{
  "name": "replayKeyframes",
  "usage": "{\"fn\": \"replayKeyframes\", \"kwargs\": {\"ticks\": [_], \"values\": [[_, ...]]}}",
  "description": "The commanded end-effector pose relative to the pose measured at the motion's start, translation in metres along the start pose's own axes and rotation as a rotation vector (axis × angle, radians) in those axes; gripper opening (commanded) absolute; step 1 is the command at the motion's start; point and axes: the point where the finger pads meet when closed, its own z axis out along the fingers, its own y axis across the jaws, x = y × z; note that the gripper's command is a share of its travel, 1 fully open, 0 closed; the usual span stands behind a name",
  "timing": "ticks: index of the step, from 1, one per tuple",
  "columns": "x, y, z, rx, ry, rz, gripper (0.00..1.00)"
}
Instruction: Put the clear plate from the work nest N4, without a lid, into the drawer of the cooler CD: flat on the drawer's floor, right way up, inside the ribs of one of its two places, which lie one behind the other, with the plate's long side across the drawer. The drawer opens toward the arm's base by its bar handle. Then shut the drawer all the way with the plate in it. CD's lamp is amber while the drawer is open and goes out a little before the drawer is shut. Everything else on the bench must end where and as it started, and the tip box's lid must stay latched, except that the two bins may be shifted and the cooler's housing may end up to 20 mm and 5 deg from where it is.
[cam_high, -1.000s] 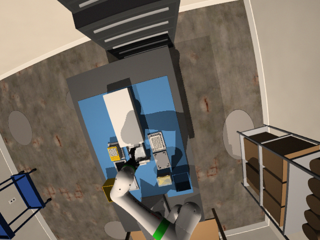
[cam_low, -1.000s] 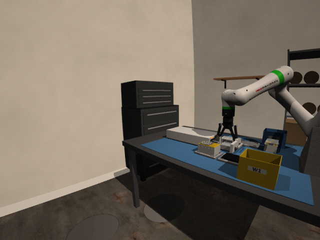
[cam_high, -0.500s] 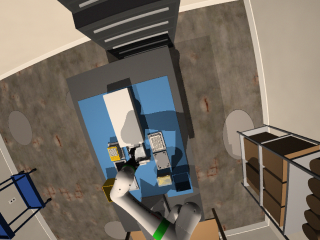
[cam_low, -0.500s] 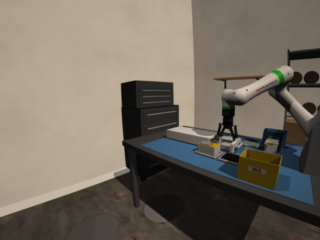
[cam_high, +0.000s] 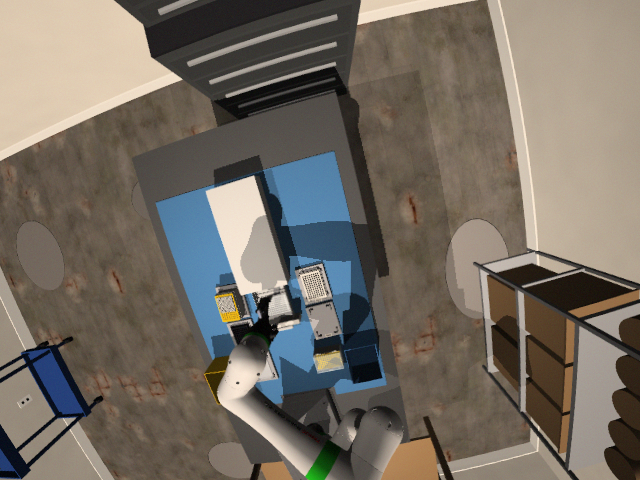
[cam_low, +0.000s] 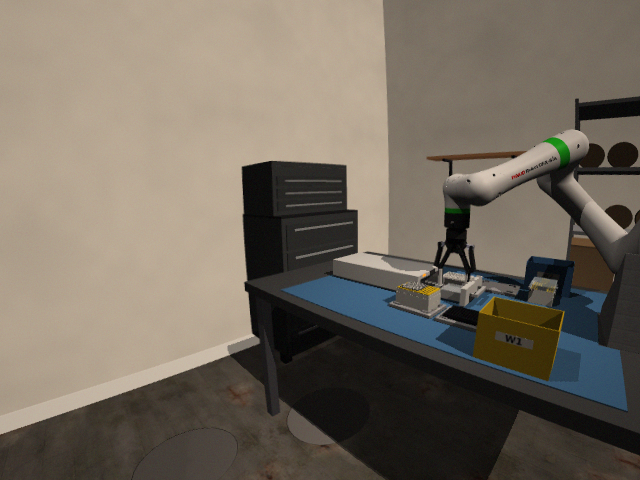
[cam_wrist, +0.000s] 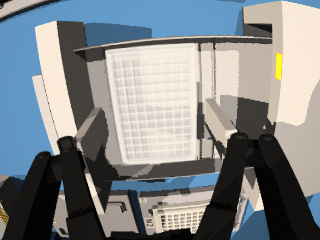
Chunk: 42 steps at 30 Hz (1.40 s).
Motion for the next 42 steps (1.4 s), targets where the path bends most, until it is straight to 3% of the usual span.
{"fn": "replayKeyframes", "kwargs": {"ticks": [1, 42], "values": [[0.0, 0.0, -0.004, 0.0, 0.0, 0.0, 0.66], [0.0, 0.0, -0.054, 0.0, 0.0, 0.0, 0.66]]}}
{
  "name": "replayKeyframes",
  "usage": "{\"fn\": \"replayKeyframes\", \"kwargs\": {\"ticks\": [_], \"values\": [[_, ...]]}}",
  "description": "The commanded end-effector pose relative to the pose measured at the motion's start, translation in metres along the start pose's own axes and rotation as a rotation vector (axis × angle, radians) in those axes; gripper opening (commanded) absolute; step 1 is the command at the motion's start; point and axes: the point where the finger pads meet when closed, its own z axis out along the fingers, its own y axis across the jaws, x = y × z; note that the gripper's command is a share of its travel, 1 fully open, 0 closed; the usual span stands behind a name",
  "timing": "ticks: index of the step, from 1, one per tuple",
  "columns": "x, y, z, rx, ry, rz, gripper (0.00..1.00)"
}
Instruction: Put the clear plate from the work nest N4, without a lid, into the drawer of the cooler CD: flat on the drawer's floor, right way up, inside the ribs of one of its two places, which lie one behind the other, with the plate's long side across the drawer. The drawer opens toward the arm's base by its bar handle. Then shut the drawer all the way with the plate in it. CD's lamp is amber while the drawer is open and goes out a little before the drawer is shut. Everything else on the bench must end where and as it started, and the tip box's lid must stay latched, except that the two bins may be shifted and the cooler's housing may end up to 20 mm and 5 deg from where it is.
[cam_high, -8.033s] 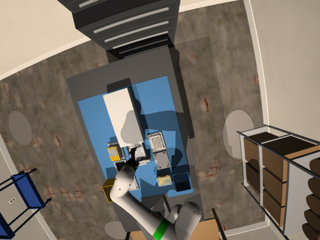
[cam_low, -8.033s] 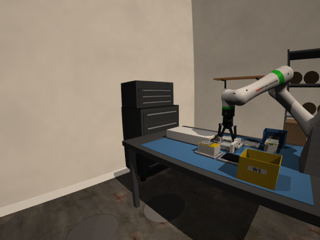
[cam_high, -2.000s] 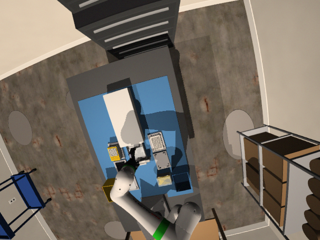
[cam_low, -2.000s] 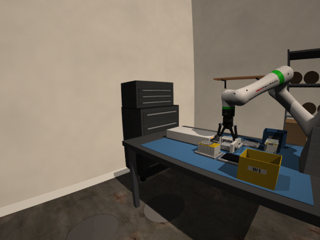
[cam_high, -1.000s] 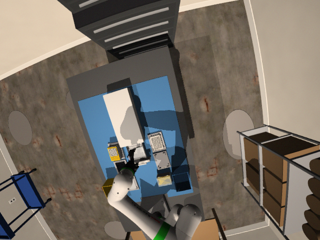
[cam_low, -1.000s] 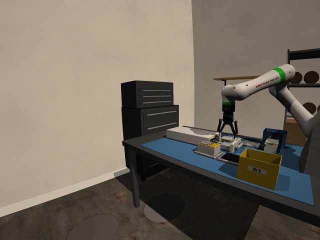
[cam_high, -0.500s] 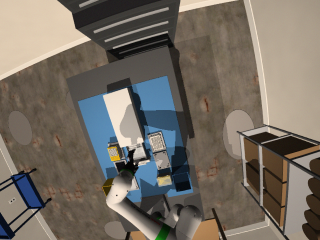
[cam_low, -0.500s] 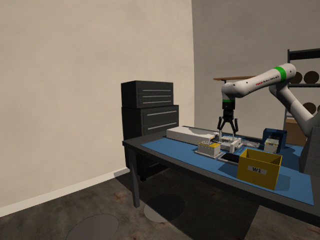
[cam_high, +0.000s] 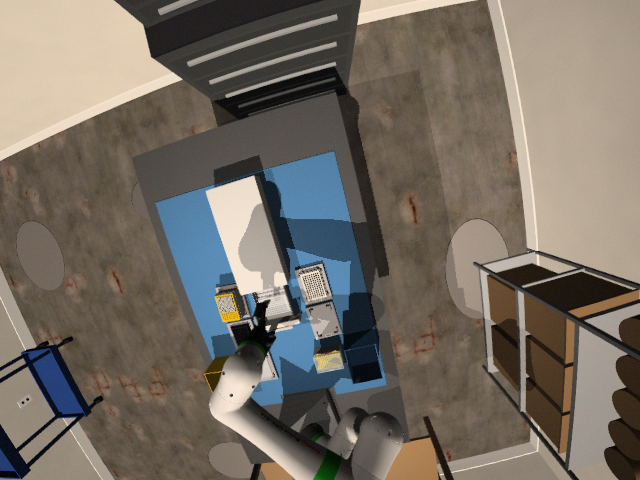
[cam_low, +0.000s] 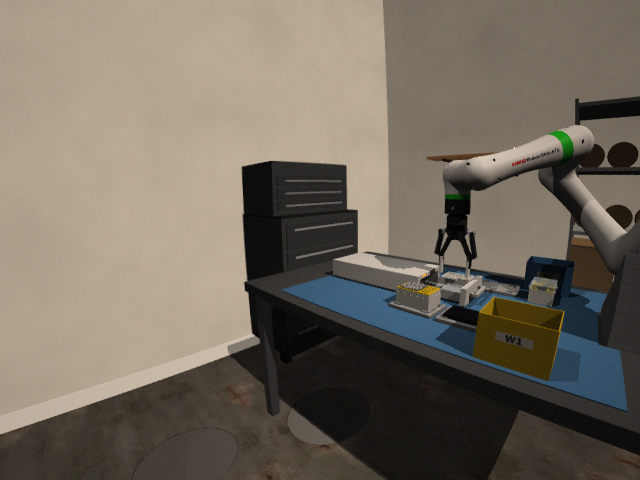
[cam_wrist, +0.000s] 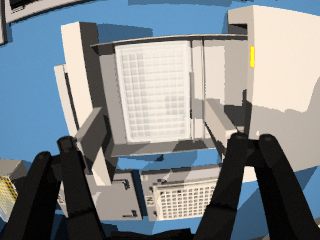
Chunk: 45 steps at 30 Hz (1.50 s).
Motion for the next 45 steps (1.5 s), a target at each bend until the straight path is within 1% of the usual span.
{"fn": "replayKeyframes", "kwargs": {"ticks": [1, 45], "values": [[0.0, 0.0, -0.006, 0.0, 0.0, 0.0, 0.66], [0.0, 0.0, -0.056, 0.0, 0.0, 0.0, 0.66]]}}
